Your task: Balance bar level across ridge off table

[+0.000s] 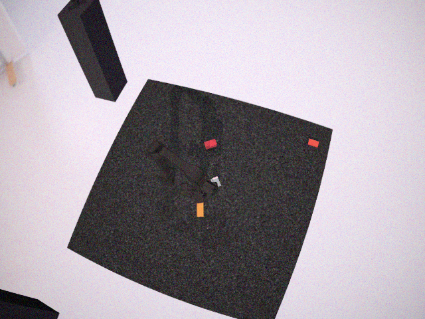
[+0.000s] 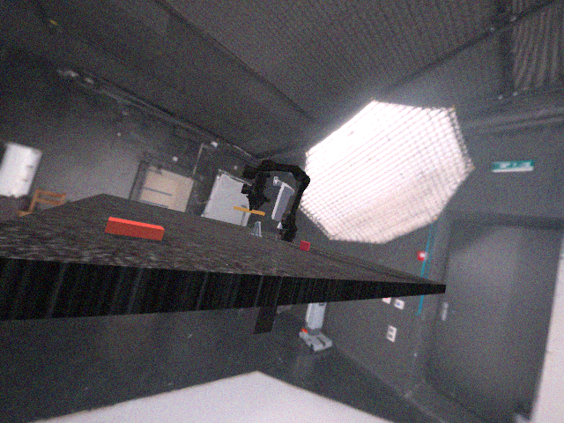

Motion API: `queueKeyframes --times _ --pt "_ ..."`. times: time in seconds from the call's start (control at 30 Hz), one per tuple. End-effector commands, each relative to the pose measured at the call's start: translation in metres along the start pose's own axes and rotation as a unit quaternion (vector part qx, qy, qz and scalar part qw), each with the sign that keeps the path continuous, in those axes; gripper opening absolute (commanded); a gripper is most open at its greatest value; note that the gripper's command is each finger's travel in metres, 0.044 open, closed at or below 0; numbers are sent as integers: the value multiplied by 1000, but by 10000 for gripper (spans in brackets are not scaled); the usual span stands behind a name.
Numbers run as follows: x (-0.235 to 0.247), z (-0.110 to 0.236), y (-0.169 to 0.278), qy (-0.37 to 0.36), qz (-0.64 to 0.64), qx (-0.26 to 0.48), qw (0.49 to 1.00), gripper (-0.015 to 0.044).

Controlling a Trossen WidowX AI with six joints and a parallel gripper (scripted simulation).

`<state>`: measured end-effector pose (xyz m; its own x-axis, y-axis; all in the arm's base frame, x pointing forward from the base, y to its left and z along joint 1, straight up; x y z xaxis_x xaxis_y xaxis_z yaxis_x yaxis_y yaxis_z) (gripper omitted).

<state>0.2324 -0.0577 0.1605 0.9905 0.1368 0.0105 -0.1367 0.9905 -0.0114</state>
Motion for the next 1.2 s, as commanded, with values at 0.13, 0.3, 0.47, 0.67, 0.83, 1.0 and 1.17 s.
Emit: queueKeyframes --times 0.13,0.3,0.47,0.67,0.83,1.0,1.17 --pt "5 12 8 -8 7 1 1000 0" --pt "14 13 24 -8 27 2 1000 0" --pt "21 14 40 -9 48 3 999 0" --pt "29 15 61 -9 72 3 997 0" --pt "34 15 79 -10 93 4 996 0" --pt "37 16 97 -10 113 5 993 0" --pt "38 16 116 -10 134 6 991 0"
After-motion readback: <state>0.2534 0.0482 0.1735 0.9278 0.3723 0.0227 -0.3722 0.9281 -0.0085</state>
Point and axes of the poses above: the point midway between the two fingers, 35 mm back from their tips, its own z axis back along the fingers, its own x axis across the jaws, y = z × x, the point moved 1 cm from there along z, back along the fingers, and after that the axes turned 13 degrees about -z, right-handed, at the moved point
